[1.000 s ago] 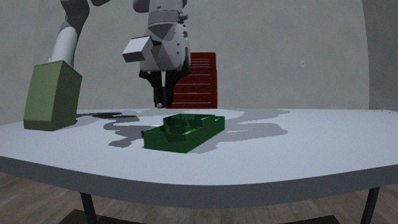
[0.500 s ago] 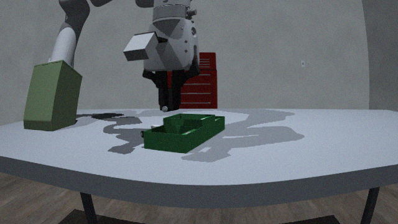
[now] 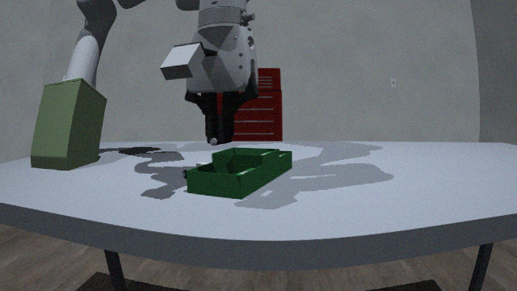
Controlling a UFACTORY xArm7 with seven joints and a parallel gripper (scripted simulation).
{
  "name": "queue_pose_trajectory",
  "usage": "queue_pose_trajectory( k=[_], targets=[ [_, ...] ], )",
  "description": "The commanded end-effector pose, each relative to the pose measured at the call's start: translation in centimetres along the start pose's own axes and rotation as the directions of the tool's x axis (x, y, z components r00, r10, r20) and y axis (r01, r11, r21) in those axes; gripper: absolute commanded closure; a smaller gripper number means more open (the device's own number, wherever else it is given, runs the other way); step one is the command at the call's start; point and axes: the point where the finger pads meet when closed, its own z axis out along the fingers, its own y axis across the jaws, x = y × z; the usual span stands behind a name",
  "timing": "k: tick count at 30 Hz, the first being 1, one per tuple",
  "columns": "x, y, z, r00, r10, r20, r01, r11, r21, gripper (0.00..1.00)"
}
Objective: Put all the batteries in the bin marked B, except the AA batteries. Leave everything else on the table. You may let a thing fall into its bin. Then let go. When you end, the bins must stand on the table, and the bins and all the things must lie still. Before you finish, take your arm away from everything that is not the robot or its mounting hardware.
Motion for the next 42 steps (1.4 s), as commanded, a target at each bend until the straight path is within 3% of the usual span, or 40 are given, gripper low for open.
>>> queue_pose_trajectory(
  k=[1,14,42],
  targets=[
    [0.0,0.0,-0.2,1.0,0.0,-0.002,0.0,1.0,0.005,1.0],
    [0.0,0.0,-0.2,1.0,0.0,-0.002,0.0,1.0,0.005,1.0],
    [0.0,0.0,4.6,1.0,0.0,-0.002,0.0,1.0,0.004,1.0]
  ],
)
